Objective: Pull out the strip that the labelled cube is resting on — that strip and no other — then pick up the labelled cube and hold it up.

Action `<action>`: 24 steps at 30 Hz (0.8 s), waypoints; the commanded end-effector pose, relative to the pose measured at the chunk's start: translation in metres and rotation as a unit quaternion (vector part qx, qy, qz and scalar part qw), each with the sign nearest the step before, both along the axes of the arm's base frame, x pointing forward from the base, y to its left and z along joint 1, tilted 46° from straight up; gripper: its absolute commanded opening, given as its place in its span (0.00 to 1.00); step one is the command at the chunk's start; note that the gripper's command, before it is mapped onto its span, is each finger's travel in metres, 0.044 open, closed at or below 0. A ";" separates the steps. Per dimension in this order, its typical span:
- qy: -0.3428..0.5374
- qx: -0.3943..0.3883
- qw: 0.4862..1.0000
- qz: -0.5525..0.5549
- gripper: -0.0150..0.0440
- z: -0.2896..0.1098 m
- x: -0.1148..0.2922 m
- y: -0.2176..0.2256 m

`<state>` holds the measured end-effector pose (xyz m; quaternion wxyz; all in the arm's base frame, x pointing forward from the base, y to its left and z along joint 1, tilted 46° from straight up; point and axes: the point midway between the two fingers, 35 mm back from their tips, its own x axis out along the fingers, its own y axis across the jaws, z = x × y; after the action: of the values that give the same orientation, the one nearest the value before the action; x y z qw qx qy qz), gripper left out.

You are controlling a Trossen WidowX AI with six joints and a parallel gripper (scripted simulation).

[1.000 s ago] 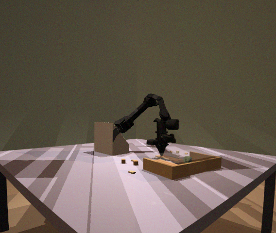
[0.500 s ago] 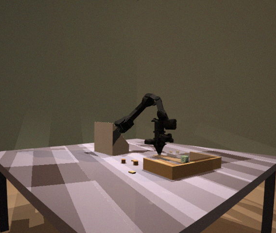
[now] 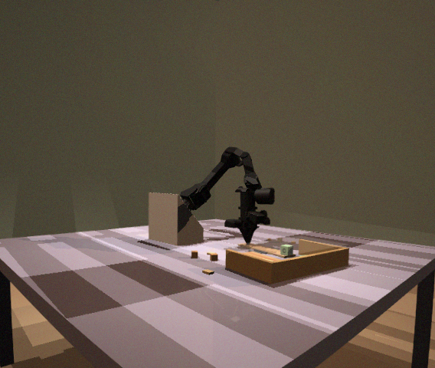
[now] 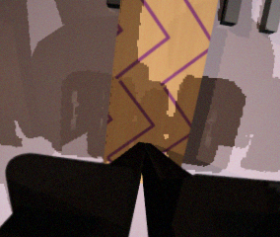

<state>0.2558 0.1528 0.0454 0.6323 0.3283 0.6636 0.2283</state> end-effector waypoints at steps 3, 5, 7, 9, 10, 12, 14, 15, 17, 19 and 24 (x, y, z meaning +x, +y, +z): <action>0.015 0.000 1.000 0.008 0.25 -0.003 -0.019 0.005; 0.015 0.000 1.000 0.008 0.25 -0.003 -0.021 0.005; 0.015 0.000 1.000 0.008 0.25 -0.003 -0.024 0.005; 0.015 0.000 1.000 0.008 0.25 -0.003 -0.026 0.006; 0.015 0.000 1.000 0.008 0.25 -0.002 -0.028 0.006; 0.015 0.000 1.000 0.008 0.25 -0.002 -0.030 0.006; 0.015 0.000 1.000 0.008 0.25 -0.002 -0.033 0.006; 0.015 0.000 1.000 0.008 0.25 -0.002 -0.034 0.006; 0.015 0.001 1.000 0.008 0.25 -0.001 -0.036 0.006; 0.015 0.001 1.000 0.008 0.25 -0.001 -0.039 0.007; 0.016 0.001 1.000 0.008 0.25 0.000 -0.045 0.007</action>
<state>0.2264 0.1561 0.0493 0.6326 0.3291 0.6630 0.2279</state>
